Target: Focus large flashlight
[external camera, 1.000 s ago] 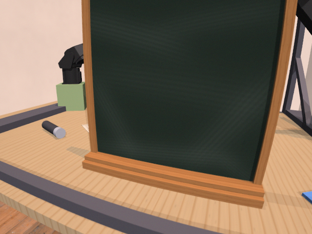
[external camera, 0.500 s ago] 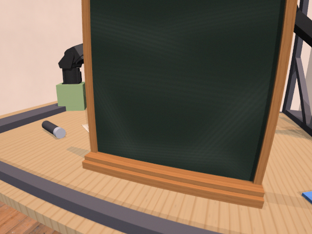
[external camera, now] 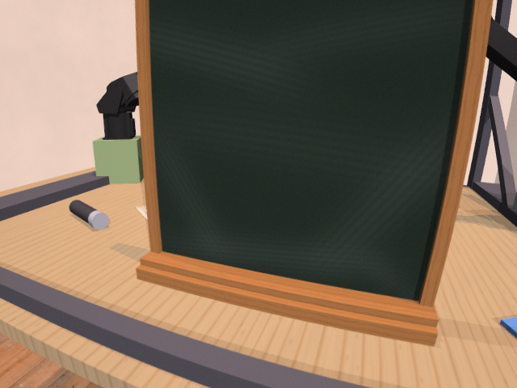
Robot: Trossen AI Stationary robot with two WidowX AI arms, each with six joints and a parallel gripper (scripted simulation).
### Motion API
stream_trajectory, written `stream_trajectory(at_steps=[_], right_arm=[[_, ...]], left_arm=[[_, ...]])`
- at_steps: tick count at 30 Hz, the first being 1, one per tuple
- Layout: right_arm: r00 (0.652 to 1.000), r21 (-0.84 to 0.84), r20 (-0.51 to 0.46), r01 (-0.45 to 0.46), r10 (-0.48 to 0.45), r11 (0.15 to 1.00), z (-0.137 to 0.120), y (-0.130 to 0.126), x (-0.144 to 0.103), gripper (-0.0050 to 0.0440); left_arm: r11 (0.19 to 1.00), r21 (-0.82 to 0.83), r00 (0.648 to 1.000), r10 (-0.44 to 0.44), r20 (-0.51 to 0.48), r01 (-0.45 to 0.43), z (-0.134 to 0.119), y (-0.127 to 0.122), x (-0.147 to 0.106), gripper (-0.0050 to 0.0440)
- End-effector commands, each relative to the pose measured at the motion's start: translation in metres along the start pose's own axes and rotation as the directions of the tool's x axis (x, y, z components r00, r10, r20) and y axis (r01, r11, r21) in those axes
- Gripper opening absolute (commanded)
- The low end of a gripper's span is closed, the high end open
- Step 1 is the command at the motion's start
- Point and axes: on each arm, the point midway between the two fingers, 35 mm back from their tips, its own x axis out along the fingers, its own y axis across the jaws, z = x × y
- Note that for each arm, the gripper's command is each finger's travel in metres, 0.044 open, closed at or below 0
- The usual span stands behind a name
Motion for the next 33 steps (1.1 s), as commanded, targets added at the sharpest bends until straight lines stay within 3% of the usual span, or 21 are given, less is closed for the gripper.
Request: stream_trajectory(at_steps=[1, 33], right_arm=[[0.999, 0.004, 0.007, 0.045, -0.045, 0.999, 0.001, -0.008, -0.017, 0.0130], [0.999, 0.004, 0.007, 0.045, -0.045, 0.999, 0.001, -0.008, -0.017, 0.0130]], left_arm=[[0.999, -0.004, 0.999, 0.047, -0.006, -0.047, -0.001, 0.003, -0.018, 0.0440], [0.999, -0.004, 0.999, 0.040, -0.005, -0.040, -0.001, 0.003, 0.027, 0.0440]])
